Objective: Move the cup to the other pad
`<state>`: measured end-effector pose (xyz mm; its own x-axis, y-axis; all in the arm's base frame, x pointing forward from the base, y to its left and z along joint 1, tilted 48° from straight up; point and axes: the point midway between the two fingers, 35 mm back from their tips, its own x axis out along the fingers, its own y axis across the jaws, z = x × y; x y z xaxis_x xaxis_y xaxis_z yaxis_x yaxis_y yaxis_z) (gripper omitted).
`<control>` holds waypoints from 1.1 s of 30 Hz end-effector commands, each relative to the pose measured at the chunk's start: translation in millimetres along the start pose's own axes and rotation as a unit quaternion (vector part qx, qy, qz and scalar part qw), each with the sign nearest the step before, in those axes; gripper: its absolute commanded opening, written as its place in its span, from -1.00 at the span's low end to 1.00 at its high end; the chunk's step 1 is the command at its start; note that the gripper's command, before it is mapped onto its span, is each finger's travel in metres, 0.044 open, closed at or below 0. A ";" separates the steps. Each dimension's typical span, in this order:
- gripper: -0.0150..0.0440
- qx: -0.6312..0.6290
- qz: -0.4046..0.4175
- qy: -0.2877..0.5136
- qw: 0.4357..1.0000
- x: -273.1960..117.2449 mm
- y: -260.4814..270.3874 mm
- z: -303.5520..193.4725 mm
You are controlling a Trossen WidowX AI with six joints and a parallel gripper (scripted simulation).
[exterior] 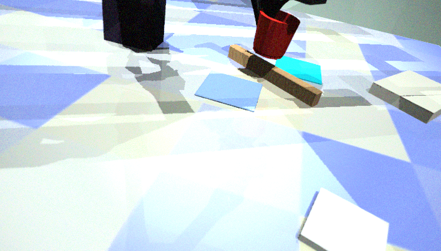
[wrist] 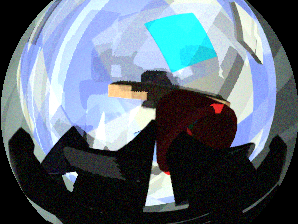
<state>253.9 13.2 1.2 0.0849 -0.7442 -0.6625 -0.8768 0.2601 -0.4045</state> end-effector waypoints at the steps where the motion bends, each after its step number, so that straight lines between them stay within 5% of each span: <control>1: -0.49 0.004 0.000 -0.003 1.000 -1.0 -1.7 9.8; 33: -0.49 0.005 0.000 -0.005 1.000 -3.8 -9.1 66.2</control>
<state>289.1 49.4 -30.5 0.0905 -0.7407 -0.6657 -0.8736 0.2619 -0.4102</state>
